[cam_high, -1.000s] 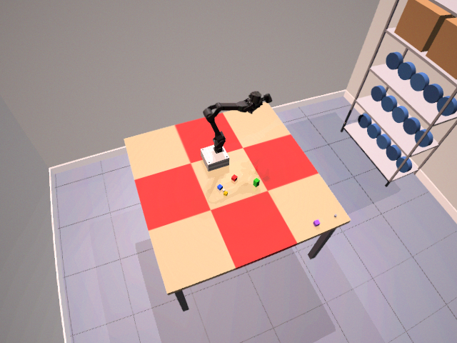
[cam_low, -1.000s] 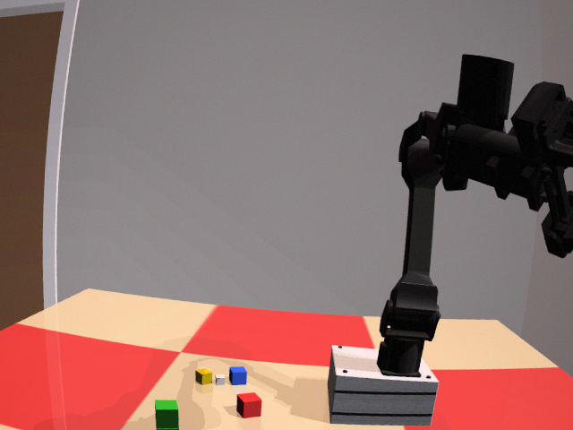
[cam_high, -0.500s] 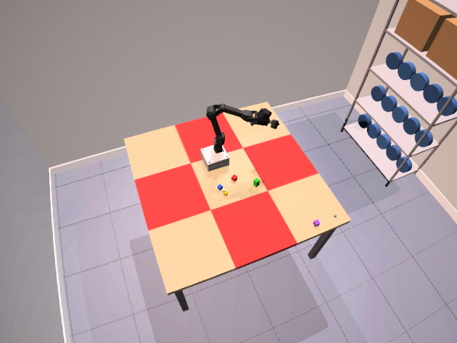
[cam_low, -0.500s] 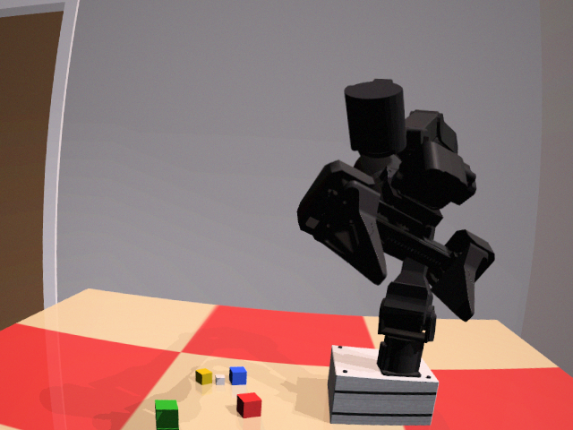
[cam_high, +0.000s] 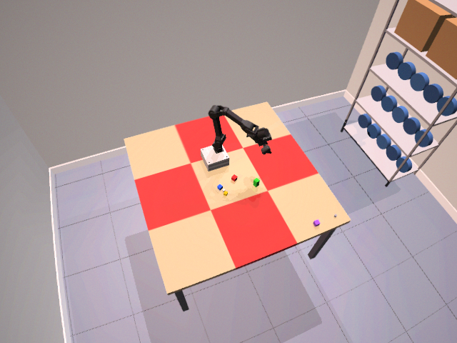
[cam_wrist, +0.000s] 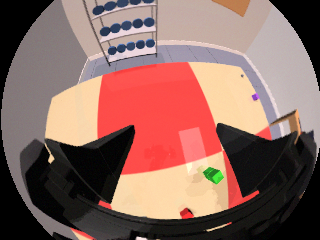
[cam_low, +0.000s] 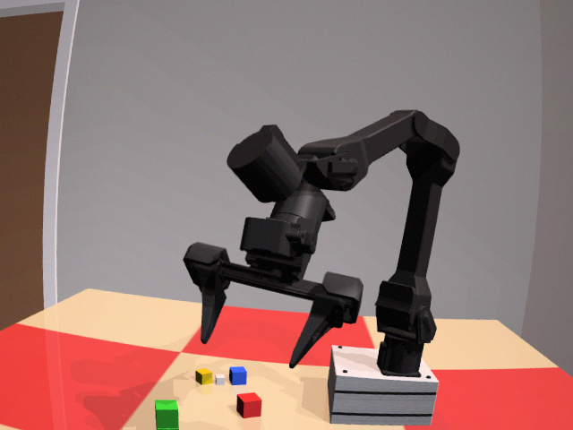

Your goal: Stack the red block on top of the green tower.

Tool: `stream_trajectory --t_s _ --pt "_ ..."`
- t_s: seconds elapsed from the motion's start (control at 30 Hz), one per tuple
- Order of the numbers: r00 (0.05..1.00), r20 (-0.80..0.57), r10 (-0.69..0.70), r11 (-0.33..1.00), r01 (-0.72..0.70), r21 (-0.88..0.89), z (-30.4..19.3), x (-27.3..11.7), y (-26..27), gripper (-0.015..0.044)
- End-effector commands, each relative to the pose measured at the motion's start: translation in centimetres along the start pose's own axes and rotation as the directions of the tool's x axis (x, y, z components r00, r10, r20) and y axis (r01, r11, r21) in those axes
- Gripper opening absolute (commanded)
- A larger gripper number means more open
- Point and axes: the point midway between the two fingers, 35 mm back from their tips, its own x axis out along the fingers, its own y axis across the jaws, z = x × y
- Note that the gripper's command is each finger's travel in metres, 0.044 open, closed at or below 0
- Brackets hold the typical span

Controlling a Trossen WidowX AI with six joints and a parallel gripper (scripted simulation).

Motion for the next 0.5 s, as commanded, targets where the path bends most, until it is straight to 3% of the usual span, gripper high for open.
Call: stream_trajectory --t_s 0.0,0.47 --pt "0.988 -0.152 -0.04 0.985 0.064 0.159 -4.9 0.2 -2.6 0.044" --pt "0.839 -0.544 -0.001 0.786 0.337 0.519 -19.0 -3.7 -6.7 0.044"
